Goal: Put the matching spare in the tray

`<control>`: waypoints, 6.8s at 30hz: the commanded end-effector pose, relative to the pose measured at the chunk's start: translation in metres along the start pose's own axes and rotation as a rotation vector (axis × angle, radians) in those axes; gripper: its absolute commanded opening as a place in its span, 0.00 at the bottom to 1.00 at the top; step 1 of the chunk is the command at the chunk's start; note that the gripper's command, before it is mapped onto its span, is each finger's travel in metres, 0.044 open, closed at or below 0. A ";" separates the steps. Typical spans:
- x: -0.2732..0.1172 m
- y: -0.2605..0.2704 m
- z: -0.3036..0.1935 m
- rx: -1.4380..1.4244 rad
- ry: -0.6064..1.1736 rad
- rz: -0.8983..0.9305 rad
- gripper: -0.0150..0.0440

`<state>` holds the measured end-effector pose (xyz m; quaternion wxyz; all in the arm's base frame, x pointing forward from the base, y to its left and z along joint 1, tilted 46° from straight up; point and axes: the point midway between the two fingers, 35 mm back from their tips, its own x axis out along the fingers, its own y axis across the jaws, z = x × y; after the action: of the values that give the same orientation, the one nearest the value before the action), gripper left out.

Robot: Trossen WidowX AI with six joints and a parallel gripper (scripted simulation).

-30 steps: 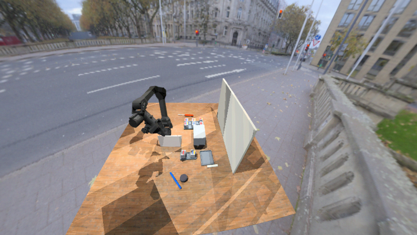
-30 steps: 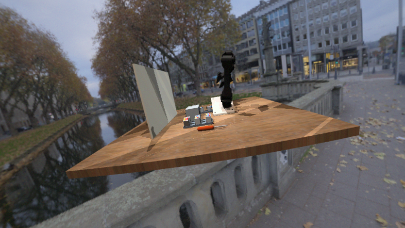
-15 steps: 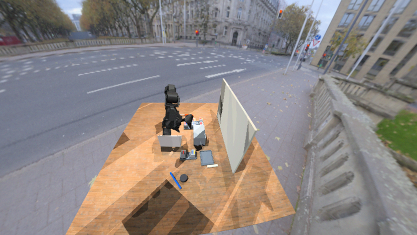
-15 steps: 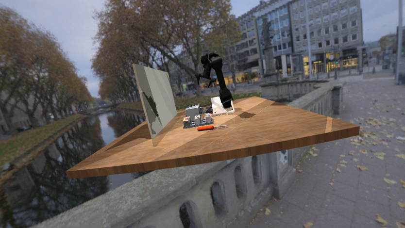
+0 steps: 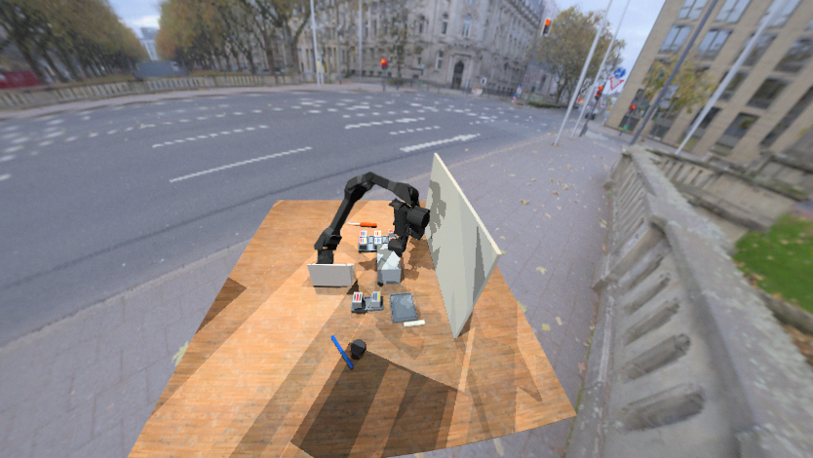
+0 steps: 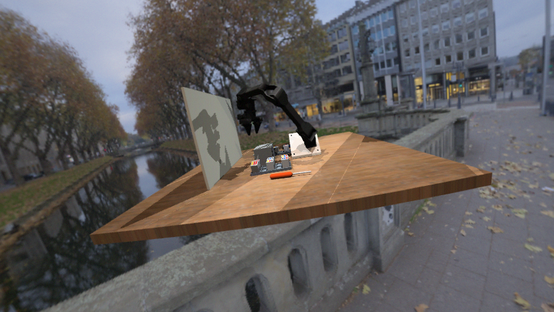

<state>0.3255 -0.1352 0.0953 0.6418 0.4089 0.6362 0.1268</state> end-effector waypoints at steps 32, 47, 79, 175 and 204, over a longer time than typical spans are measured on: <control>0.029 -0.075 -0.007 0.415 0.096 -0.059 1.00; 0.031 -0.173 -0.050 1.238 0.073 -0.083 1.00; 0.089 -0.171 -0.058 1.238 0.073 -0.082 0.76; 0.059 -0.172 -0.054 1.242 0.075 -0.079 0.25; 0.019 -0.165 0.005 1.248 0.067 -0.082 0.25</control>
<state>0.2639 -0.2276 -0.0301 0.2705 0.6754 0.6260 -0.2805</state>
